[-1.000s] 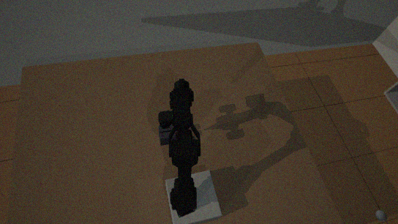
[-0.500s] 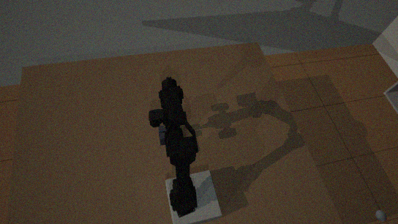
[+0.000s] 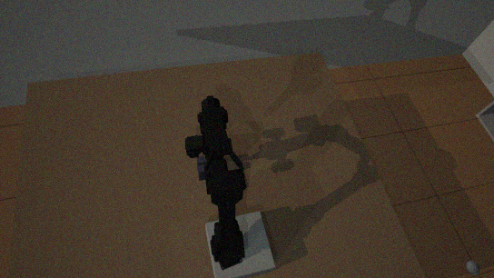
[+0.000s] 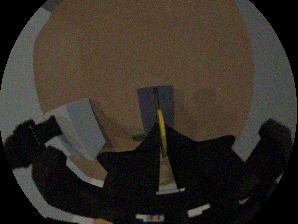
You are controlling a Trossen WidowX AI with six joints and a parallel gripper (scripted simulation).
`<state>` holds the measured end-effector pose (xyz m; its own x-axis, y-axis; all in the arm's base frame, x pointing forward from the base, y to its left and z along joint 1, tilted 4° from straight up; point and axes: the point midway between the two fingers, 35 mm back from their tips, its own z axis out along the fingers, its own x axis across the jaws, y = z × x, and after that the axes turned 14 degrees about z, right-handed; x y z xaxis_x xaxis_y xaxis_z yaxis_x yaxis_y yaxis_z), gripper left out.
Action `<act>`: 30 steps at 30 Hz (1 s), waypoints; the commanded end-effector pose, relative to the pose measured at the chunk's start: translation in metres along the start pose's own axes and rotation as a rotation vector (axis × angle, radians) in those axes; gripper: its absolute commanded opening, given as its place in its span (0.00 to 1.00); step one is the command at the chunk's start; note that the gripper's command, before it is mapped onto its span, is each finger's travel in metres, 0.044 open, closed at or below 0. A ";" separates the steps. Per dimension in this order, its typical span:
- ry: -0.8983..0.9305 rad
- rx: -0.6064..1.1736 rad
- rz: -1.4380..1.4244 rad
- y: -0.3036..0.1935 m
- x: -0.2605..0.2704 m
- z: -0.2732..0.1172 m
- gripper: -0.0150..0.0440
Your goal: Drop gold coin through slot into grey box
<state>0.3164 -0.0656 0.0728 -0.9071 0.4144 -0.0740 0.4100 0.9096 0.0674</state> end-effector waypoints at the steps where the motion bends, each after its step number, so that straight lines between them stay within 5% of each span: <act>1: -0.001 -0.001 -0.003 0.002 0.000 0.000 0.25; 30: -0.001 -0.002 0.000 0.006 0.000 0.006 0.25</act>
<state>0.3192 -0.0605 0.0698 -0.9071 0.4140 -0.0753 0.4095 0.9097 0.0691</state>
